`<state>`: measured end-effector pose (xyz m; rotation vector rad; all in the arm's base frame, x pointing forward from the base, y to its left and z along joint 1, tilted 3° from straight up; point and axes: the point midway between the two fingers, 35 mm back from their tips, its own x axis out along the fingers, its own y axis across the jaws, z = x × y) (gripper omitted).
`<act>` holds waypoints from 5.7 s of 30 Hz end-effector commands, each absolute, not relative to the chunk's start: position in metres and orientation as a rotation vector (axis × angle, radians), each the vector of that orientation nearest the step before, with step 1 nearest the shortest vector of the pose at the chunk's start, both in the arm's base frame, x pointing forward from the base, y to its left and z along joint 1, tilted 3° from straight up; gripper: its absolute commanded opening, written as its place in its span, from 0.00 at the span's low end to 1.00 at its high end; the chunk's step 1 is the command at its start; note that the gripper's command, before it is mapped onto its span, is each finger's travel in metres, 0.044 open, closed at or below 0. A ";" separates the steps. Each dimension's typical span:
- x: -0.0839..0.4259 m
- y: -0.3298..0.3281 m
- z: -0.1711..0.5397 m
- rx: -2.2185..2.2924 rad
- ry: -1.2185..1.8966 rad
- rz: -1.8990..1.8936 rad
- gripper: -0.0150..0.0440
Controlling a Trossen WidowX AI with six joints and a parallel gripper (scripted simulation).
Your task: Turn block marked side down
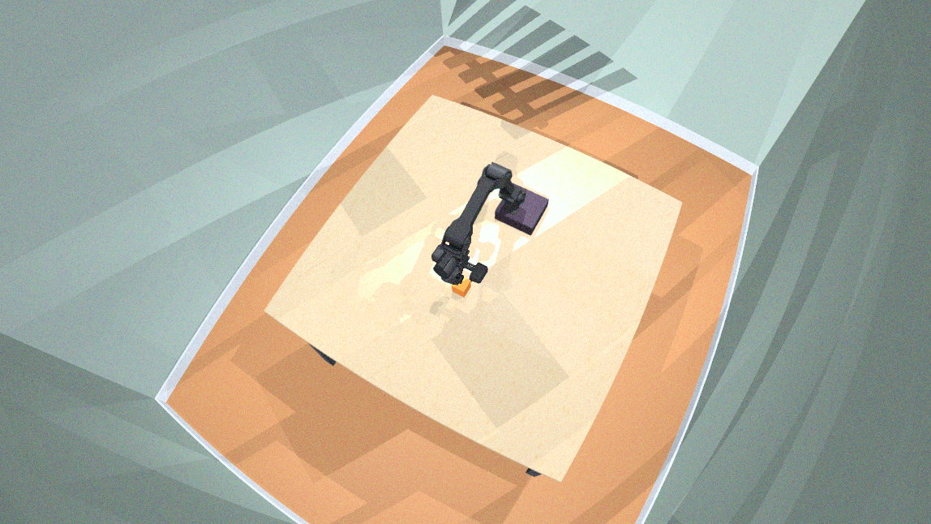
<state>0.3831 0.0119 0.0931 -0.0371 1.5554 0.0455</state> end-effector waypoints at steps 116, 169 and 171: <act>0.382 0.012 0.026 -0.032 1.155 0.053 0.25; 0.374 0.012 -0.003 -0.014 0.521 0.058 0.25; 0.374 0.012 -0.002 -0.013 0.511 0.058 0.25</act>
